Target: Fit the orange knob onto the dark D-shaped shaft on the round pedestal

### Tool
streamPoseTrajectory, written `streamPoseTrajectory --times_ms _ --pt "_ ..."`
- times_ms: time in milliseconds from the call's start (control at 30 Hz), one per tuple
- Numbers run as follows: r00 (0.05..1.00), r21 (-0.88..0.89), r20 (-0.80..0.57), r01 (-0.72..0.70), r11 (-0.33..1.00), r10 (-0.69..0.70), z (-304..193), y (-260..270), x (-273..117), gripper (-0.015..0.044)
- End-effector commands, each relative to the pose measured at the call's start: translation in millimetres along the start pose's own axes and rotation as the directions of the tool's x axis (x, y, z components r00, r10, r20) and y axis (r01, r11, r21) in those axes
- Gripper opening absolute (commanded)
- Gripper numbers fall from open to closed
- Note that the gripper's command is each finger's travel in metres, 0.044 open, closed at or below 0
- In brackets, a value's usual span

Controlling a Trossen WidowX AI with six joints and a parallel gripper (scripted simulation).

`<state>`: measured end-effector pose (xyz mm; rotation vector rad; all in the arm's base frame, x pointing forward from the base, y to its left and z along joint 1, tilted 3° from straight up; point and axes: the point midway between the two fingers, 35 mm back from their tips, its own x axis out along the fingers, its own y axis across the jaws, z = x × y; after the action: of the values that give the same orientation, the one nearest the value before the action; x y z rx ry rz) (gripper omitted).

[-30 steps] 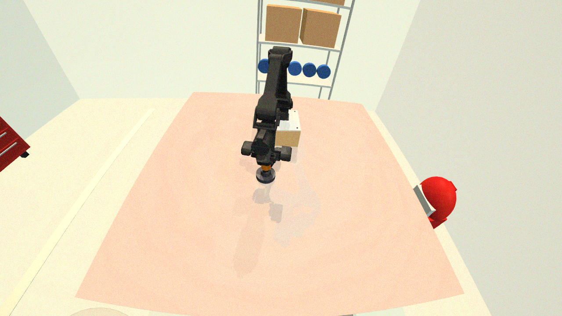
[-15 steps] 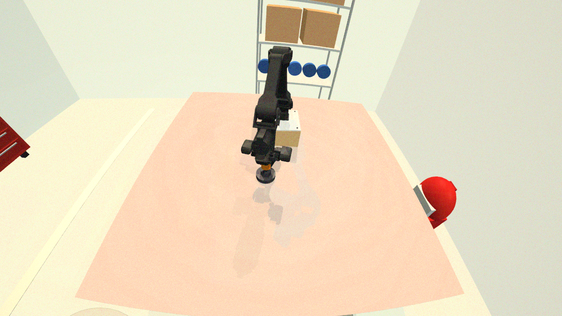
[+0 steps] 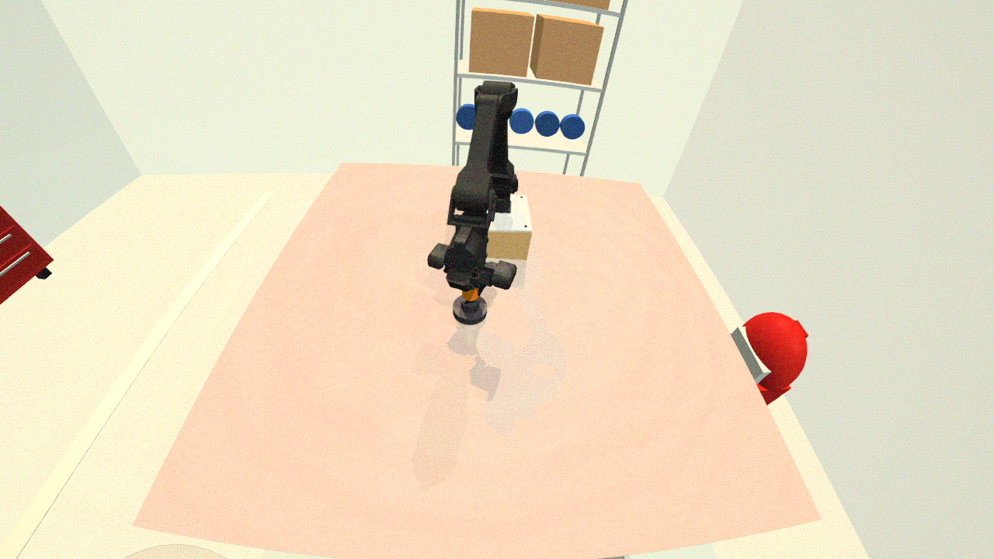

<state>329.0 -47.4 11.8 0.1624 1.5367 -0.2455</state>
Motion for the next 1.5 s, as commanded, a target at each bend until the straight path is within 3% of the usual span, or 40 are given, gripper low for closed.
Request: streamPoseTrajectory --times_ms 0,600,867,1467 --pt "1.000 0.005 0.002 0.005 1.000 -0.005 0.7 -0.6 1.2 0.0000" --pt "1.000 0.005 0.002 0.005 1.000 -0.005 4.0 0.1 -2.6 0.0000" --pt "1.000 0.213 0.002 0.004 0.977 -0.005 6.2 0.2 -3.5 0.0000" --pt "1.000 0.213 0.002 0.004 0.977 -0.005 3.0 -0.6 0.8 0.0000"
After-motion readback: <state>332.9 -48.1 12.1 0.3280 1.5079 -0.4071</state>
